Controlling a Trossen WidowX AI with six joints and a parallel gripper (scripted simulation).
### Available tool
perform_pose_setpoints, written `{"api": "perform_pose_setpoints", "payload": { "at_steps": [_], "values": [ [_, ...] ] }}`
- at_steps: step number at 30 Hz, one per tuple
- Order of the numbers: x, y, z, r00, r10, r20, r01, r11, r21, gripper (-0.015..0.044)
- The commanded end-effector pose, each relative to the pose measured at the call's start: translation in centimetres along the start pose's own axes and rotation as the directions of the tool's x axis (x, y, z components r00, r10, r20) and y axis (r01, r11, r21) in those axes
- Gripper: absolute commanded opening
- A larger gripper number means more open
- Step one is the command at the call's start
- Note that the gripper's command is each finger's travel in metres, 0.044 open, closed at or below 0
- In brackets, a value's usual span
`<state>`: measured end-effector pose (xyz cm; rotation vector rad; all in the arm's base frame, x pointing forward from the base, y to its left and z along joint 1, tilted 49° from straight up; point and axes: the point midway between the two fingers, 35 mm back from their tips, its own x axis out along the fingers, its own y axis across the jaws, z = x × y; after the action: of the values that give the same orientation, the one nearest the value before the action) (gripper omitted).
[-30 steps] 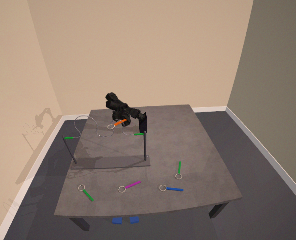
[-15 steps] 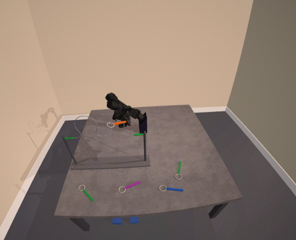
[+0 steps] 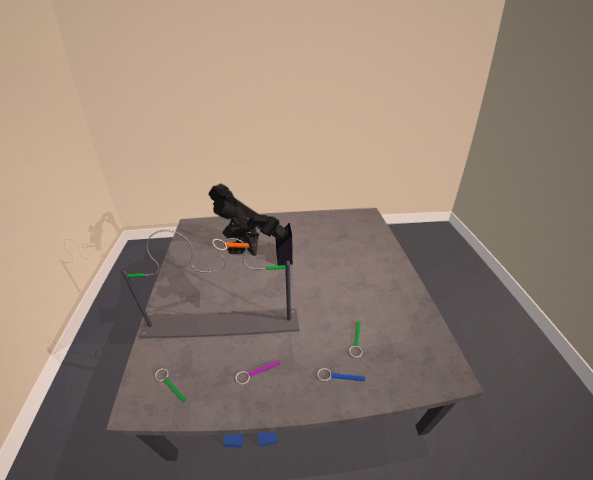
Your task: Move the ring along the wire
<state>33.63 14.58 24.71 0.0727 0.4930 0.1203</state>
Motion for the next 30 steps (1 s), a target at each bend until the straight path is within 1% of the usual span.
{"api": "perform_pose_setpoints", "payload": {
  "at_steps": [1, 15, 30],
  "values": [
    [0.1, -0.7, -0.1, 0.999, -0.049, 0.009, 0.050, 0.995, -0.086, -0.0150],
    [0.1, -2.6, 0.4, 0.981, -0.182, 0.072, 0.196, 0.923, -0.332, -0.0150],
    [-0.2, -4.6, 1.4, 0.936, -0.303, 0.179, 0.350, 0.746, -0.567, -0.0150]
  ]
}}
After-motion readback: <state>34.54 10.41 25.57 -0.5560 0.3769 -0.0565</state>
